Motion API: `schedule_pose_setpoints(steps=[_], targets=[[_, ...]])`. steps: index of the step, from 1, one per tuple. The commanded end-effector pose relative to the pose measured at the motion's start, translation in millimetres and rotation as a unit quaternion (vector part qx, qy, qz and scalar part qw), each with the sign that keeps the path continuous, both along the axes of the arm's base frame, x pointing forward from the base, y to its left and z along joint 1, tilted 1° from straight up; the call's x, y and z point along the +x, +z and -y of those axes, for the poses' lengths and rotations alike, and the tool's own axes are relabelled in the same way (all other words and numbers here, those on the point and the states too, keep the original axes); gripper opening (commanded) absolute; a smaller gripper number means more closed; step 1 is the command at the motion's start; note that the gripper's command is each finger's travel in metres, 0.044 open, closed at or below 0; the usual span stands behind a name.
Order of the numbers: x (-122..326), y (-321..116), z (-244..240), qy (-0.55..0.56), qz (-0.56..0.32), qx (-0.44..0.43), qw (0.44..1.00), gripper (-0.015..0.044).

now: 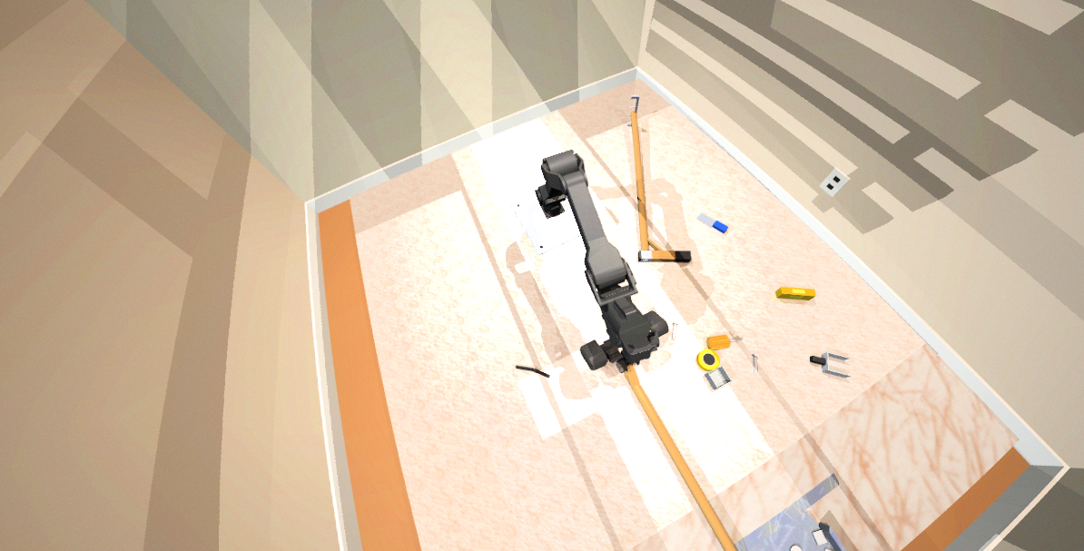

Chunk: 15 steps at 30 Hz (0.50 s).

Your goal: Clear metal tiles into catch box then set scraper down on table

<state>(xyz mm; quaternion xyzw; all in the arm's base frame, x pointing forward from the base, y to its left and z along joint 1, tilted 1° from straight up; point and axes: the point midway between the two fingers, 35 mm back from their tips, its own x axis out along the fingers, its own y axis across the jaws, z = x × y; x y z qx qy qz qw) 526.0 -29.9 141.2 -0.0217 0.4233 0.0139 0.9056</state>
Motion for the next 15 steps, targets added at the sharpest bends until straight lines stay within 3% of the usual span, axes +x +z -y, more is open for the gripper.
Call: schedule_pose_setpoints(steps=[1,15], targets=[[-0.5,1.0,0.1,0.0,0.001,0.0,1.0,0.0],[-7.5,4.4,1.5,-0.001,0.003,0.0,1.0,0.0]])
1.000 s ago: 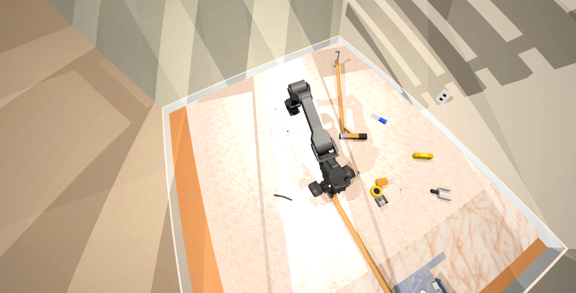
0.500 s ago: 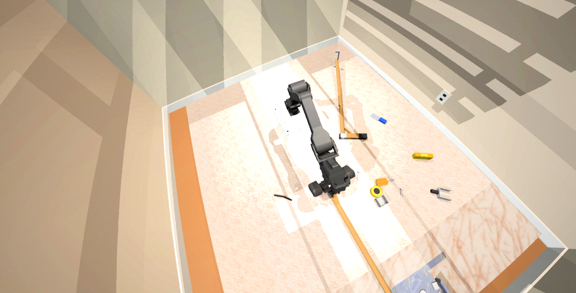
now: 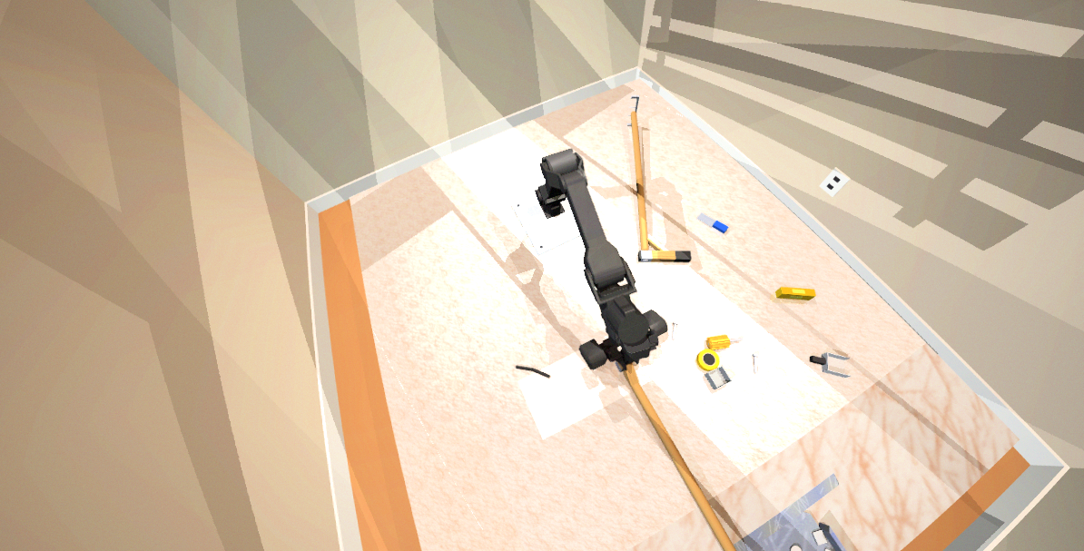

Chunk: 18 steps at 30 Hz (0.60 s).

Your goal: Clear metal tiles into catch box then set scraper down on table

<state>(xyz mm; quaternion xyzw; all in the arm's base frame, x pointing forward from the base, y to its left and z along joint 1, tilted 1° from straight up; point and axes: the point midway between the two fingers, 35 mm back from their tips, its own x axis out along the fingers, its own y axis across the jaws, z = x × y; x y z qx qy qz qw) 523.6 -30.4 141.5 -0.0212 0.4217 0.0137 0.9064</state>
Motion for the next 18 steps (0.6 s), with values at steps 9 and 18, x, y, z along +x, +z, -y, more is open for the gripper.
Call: schedule_pose_setpoints(steps=[9,18], targets=[[-18,8,3,-0.001,0.002,0.0,1.0,0.0],[-30,10,5,-0.001,0.002,-0.001,1.0,0.0]])
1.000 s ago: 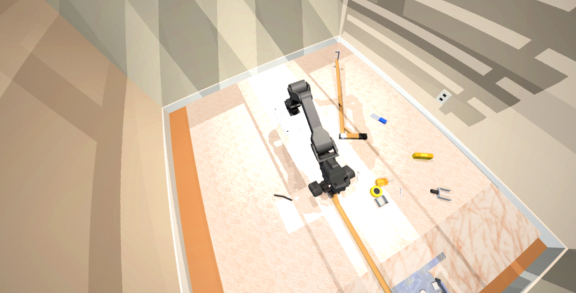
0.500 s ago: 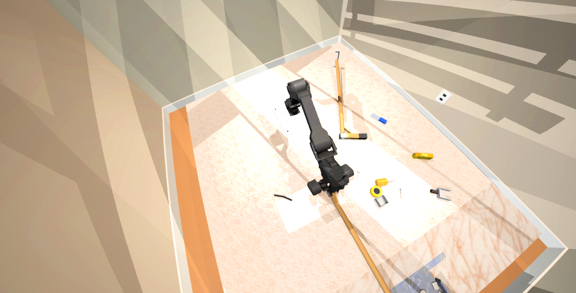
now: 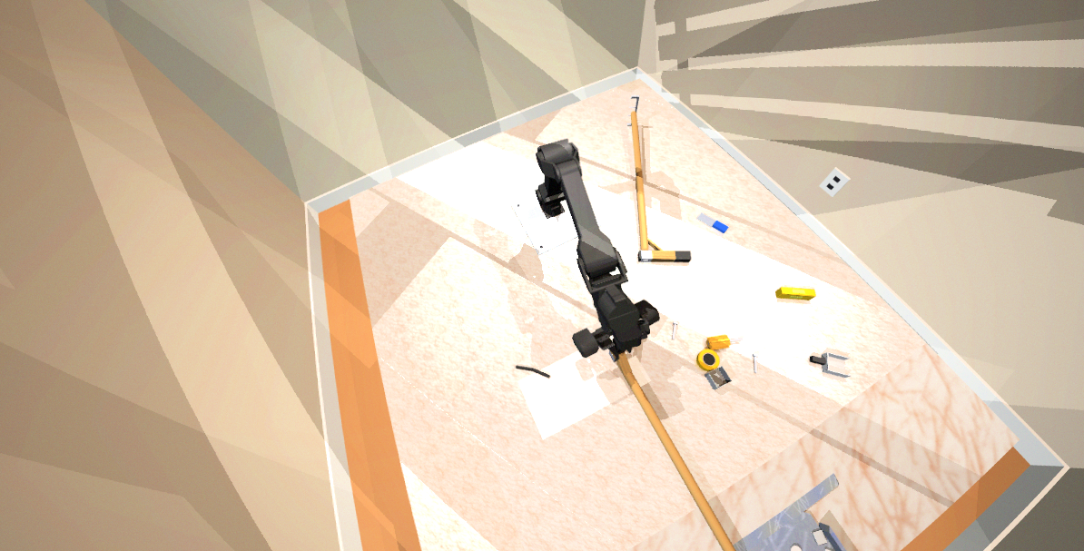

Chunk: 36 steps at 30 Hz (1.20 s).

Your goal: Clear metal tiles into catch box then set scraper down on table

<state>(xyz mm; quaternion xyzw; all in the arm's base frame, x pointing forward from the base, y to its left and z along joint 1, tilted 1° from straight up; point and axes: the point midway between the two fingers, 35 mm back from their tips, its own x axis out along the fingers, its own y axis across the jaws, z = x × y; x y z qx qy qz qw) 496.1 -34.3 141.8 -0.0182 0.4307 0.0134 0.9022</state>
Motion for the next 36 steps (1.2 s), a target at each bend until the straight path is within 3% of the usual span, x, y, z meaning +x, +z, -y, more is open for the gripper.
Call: schedule_pose_setpoints(steps=[1,36], targets=[[-4,10,1,0.001,0.012,-0.003,1.0,0.0],[-56,15,7,0.0,0.012,-0.003,1.0,0.0]])
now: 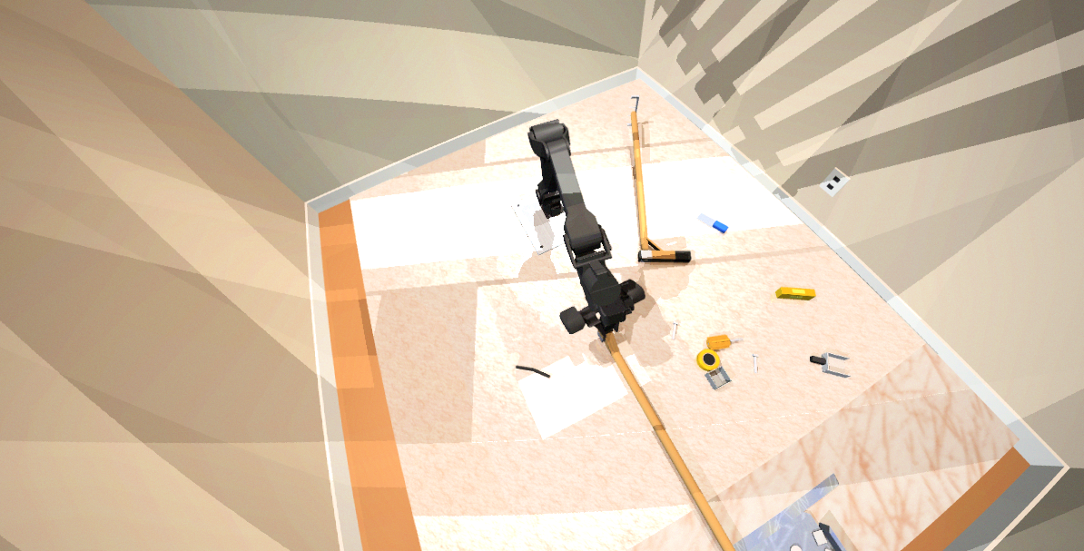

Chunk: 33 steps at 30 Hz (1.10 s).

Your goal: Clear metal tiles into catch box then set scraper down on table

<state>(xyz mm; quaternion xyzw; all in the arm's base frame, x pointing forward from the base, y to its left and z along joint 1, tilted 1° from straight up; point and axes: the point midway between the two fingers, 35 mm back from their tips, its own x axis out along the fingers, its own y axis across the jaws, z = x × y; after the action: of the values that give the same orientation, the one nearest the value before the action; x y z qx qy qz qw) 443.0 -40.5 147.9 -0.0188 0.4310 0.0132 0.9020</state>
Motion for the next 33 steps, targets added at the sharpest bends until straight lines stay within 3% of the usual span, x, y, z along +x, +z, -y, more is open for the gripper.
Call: schedule_pose_setpoints(steps=[1,33], targets=[[-5,9,1,0.0,0.012,-0.002,1.0,0.0],[-53,4,3,0.0,0.013,-0.003,1.0,0.0]])
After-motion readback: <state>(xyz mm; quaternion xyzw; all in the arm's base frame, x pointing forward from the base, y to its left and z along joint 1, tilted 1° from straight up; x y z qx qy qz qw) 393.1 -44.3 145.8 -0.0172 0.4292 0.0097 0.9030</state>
